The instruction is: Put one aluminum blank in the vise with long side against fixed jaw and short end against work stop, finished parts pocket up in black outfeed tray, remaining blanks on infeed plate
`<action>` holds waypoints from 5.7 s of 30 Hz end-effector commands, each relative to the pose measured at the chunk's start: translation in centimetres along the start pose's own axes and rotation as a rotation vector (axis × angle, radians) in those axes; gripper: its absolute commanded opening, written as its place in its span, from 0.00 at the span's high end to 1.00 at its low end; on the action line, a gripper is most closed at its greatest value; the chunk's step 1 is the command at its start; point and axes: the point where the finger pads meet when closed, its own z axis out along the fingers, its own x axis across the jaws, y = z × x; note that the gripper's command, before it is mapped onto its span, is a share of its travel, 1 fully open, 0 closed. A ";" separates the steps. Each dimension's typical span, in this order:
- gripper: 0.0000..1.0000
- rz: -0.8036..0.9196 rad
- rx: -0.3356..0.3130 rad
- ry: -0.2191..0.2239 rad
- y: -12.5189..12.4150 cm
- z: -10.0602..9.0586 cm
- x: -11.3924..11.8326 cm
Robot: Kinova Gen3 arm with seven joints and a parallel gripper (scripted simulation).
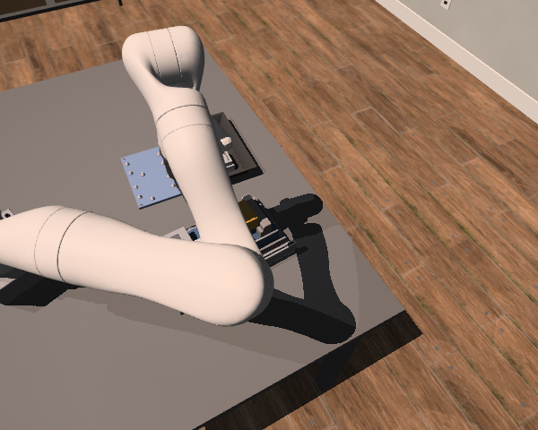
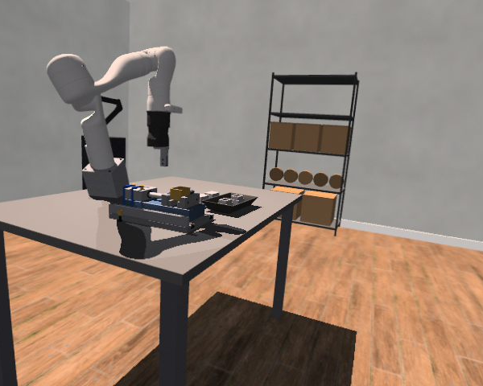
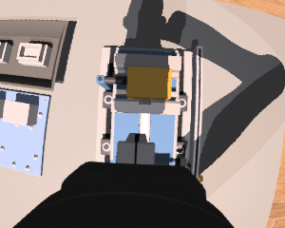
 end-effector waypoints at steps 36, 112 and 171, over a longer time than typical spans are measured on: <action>1.00 -0.007 -0.002 0.004 0.2 -0.1 0.2; 1.00 1.459 -0.004 0.002 -7.0 -0.2 1.1; 0.00 1.563 -0.002 0.003 -7.4 -0.1 1.0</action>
